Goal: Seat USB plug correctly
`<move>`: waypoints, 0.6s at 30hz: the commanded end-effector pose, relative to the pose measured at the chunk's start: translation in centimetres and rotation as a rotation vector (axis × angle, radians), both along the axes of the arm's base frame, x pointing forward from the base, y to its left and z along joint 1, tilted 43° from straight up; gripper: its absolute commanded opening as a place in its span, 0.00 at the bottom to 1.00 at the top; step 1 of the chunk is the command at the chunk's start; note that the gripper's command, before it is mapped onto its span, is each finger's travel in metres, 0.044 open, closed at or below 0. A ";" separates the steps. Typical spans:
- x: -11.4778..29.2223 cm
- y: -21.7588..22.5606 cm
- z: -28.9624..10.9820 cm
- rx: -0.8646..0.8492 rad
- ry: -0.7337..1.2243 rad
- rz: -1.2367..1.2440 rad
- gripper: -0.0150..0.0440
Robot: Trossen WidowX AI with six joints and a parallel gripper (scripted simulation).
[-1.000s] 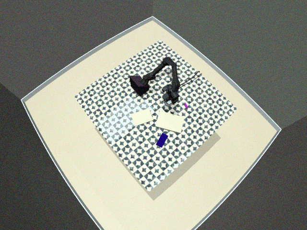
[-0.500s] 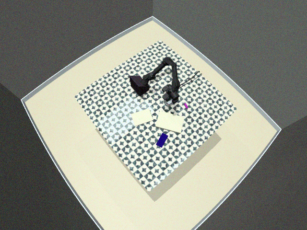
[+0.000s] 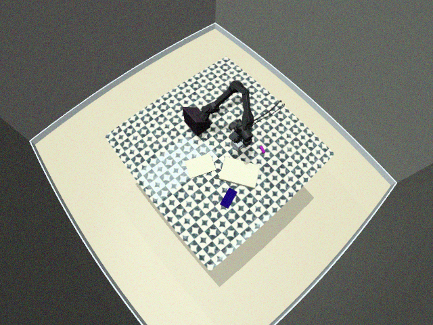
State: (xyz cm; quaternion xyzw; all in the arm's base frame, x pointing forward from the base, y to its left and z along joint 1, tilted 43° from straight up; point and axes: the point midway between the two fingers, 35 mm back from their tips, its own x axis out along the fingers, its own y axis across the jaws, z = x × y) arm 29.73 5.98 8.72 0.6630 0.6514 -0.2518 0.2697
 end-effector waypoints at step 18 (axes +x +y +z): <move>0.0 0.2 -0.2 0.004 0.002 -0.004 0.25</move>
